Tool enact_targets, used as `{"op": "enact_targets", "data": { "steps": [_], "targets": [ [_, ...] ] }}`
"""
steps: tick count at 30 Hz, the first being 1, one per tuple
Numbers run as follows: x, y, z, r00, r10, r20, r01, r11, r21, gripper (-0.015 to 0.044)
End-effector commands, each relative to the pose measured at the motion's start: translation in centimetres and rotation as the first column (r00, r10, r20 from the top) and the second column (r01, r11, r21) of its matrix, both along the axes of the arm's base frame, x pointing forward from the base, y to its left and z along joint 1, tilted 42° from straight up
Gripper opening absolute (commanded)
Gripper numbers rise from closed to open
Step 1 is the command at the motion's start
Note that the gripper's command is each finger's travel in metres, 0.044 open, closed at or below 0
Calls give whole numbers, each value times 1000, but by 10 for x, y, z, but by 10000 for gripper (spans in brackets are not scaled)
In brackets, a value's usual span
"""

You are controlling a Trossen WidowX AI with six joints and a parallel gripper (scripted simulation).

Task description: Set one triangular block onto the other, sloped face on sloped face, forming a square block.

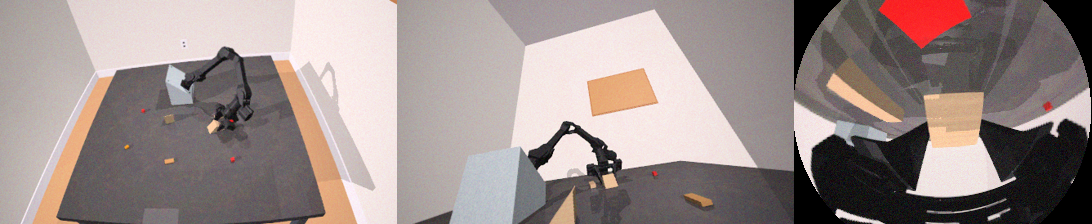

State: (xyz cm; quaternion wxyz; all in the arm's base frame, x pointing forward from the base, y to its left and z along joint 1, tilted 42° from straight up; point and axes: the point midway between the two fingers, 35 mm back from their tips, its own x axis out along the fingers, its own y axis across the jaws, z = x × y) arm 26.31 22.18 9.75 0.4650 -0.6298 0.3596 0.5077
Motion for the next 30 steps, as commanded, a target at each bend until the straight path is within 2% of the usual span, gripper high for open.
{"op": "enact_targets", "data": {
  "steps": [1, 7, 15, 30],
  "targets": [
    [0, 0, 0, 1000, 0, 0, 0, 1000, 0, 250],
    [0, 0, 0, 1000, 0, 0, 0, 1000, 0, 210],
    [3, -10, 12, 1000, 0, 0, 0, 1000, -1, 0],
    [8, -60, 64, 1000, -1, 2, 1, 1000, -5, 0]
  ]
}}
